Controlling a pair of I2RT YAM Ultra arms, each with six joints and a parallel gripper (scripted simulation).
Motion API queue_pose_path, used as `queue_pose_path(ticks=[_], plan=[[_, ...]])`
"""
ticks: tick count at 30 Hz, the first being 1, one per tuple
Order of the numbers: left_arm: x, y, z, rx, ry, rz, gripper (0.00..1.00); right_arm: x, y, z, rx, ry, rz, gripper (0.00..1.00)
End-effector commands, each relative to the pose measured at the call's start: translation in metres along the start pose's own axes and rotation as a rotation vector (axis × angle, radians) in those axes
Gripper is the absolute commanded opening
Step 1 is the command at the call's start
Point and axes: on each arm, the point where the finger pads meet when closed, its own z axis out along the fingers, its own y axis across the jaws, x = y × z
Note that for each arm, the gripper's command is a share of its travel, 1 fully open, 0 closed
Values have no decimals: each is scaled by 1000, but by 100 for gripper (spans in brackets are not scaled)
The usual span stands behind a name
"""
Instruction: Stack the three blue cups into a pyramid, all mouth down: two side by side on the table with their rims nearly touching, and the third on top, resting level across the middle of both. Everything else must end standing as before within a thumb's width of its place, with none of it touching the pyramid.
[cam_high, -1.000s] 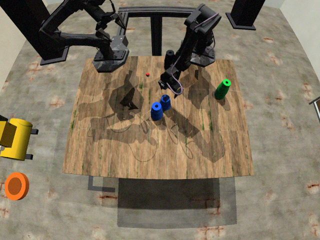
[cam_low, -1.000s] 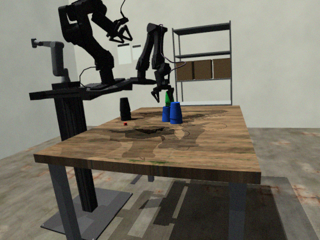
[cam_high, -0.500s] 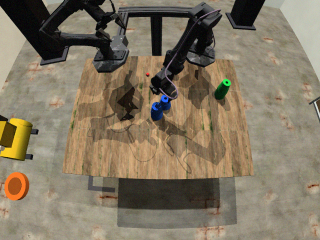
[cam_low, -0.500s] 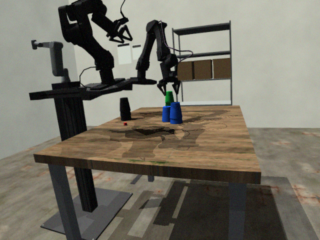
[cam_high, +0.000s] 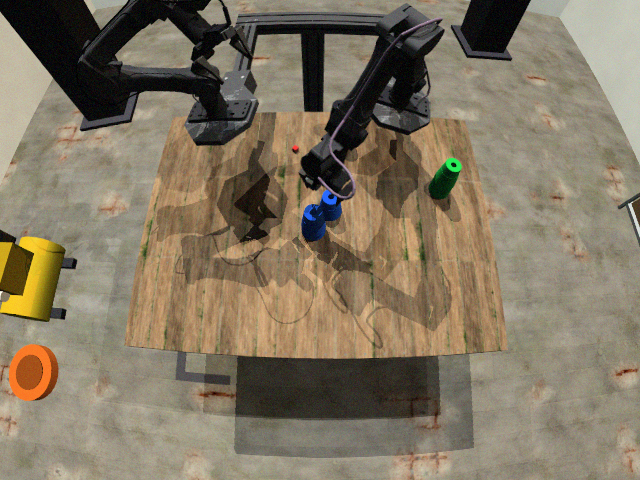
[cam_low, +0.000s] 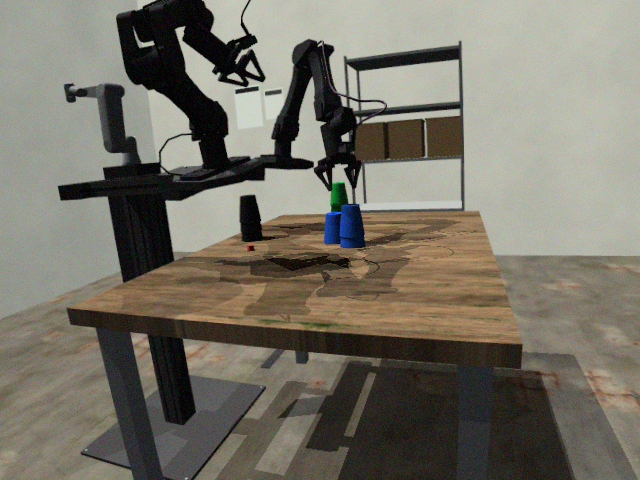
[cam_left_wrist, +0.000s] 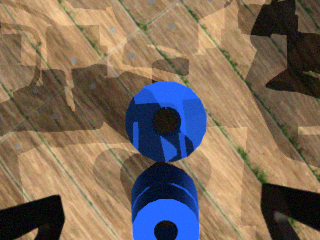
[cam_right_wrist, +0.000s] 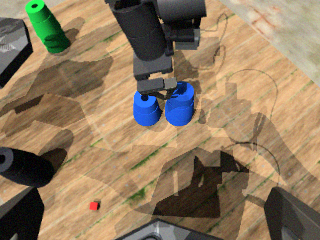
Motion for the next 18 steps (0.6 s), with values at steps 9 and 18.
queue_pose_path(ticks=[9,18], plan=[[-21,-8,-1,7,-68,38,81,-5,-5,-4,16,-26,12,100],[-26,-4,33,7,-124,98,81,32,-14,23,61,-31,54,100]])
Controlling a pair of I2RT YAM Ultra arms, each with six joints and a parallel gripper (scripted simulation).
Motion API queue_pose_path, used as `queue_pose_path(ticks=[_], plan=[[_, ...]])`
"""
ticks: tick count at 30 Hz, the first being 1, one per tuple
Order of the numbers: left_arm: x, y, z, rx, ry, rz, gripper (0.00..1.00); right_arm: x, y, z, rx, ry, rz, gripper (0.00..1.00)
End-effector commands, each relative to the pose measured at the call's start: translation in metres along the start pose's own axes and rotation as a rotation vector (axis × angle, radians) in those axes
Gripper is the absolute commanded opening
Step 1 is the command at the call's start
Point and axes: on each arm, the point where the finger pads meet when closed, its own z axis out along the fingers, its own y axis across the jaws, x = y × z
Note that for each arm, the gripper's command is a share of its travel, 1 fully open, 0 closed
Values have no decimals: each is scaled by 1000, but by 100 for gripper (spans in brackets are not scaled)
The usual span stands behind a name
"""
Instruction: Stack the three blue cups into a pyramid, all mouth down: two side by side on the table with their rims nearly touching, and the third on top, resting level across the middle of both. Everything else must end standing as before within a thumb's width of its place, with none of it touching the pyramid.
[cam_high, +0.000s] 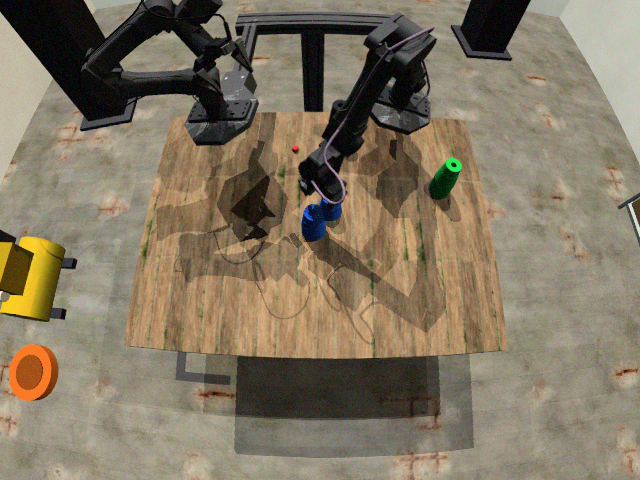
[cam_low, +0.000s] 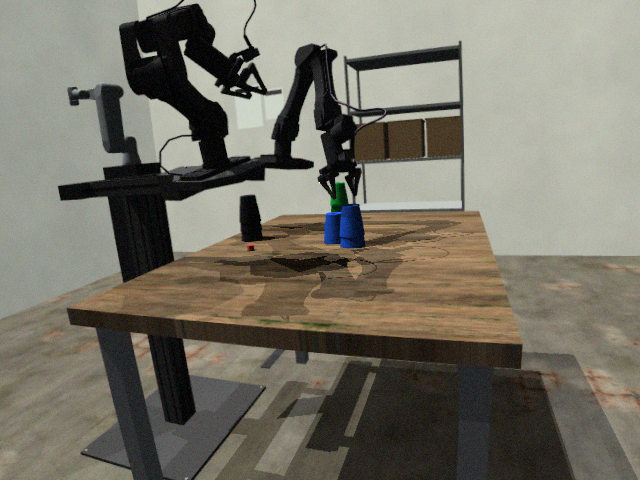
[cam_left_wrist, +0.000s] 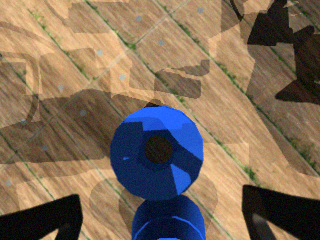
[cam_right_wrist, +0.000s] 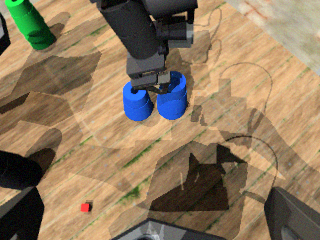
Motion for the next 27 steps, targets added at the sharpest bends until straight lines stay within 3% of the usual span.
queue_pose_path(ticks=[1,15,27], plan=[[-14,2,9,4,-58,16,81,9,-5,9,24,-33,27,100],[-12,3,8,1,-47,10,81,19,-5,15,17,-25,10,100],[-27,4,24,1,-62,11,81,19,-5,15,17,-25,10,100]])
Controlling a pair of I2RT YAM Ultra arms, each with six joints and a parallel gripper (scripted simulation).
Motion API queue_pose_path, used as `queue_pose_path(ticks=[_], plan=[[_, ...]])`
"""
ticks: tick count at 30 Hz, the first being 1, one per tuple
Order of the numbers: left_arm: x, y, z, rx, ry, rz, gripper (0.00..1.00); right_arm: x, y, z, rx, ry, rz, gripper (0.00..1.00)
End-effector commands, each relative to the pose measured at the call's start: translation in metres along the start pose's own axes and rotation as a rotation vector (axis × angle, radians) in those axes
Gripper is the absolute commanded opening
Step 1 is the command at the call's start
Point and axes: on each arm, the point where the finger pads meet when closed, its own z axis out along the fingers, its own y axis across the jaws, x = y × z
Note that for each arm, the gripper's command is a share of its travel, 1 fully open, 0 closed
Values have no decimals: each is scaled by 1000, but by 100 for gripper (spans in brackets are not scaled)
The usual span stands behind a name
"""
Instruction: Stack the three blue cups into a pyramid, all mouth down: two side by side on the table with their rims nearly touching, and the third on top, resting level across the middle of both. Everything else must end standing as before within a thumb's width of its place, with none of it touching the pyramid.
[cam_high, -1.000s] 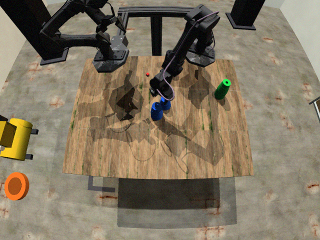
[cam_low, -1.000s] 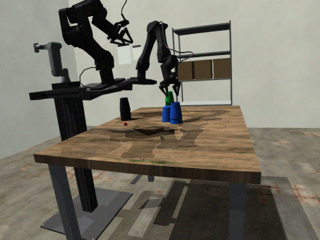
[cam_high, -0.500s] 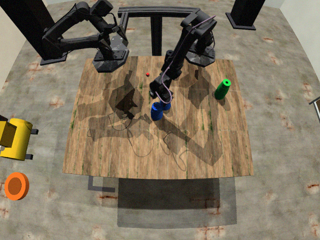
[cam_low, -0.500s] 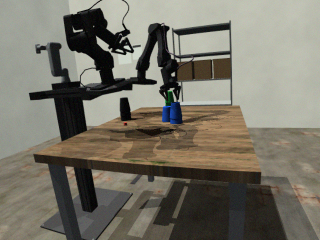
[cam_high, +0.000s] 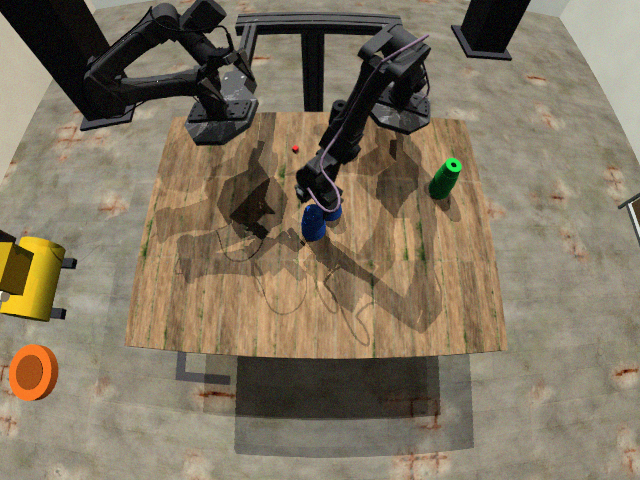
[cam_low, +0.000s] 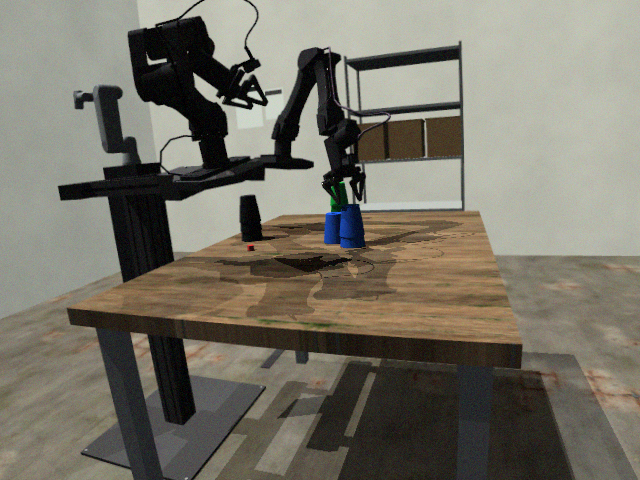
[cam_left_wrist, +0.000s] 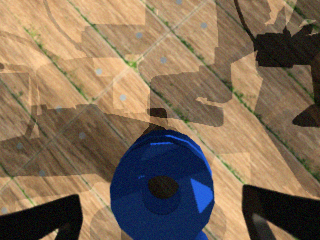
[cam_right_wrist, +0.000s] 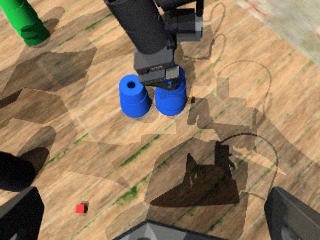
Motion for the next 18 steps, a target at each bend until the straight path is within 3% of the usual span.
queue_pose_path(ticks=[1,18], plan=[[-13,2,6,3,-33,-6,81,-3,-3,-1,7,-22,4,100],[-13,2,28,4,-33,-6,81,-3,-3,-1,7,-22,4,100]])
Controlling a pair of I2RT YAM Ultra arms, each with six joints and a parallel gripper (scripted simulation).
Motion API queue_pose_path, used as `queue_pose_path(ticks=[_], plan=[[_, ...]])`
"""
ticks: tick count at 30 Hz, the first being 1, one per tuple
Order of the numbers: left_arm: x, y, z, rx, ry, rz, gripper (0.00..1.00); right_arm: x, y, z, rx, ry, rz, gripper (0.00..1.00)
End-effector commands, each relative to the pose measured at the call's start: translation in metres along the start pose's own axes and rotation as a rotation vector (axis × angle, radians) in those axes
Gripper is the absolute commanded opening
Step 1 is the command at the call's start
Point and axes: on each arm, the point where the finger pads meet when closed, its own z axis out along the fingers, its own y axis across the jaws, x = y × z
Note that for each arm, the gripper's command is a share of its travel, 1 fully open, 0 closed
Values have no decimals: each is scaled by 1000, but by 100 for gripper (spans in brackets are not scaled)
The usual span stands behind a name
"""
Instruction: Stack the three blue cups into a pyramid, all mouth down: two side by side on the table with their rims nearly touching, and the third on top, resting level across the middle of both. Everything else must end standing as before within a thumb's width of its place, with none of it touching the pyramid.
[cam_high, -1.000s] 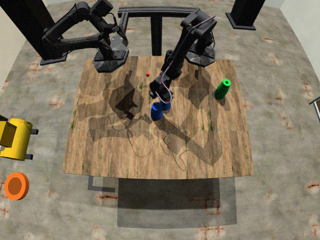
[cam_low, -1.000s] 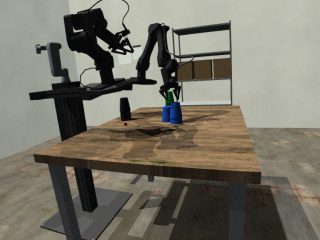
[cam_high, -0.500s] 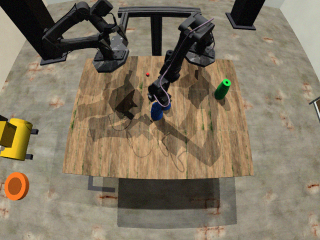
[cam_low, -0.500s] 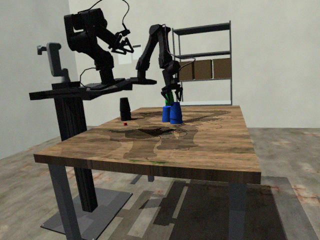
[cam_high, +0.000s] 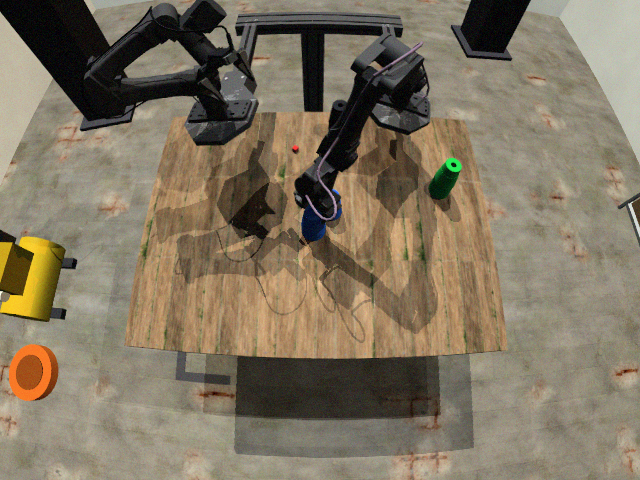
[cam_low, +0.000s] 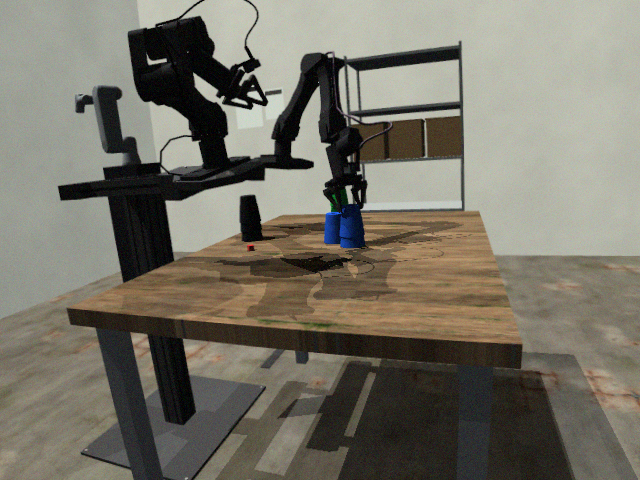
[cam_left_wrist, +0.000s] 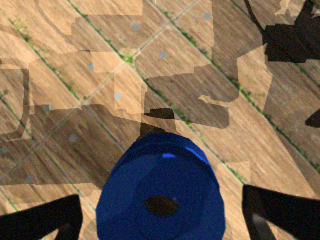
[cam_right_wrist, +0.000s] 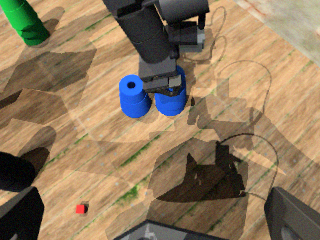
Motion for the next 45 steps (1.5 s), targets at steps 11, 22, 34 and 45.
queue_pose_path(ticks=[11,22,34,45], plan=[[-14,2,4,3,-44,-10,72,-3,-3,-1,6,-22,3,100],[-10,0,1,3,-43,-8,59,-3,-3,-1,6,-22,3,100],[-8,0,0,2,-43,-10,5,-3,-3,-1,6,-22,3,100],[-8,-2,-16,-1,-18,-5,0,-3,-3,-1,6,-22,3,100]])
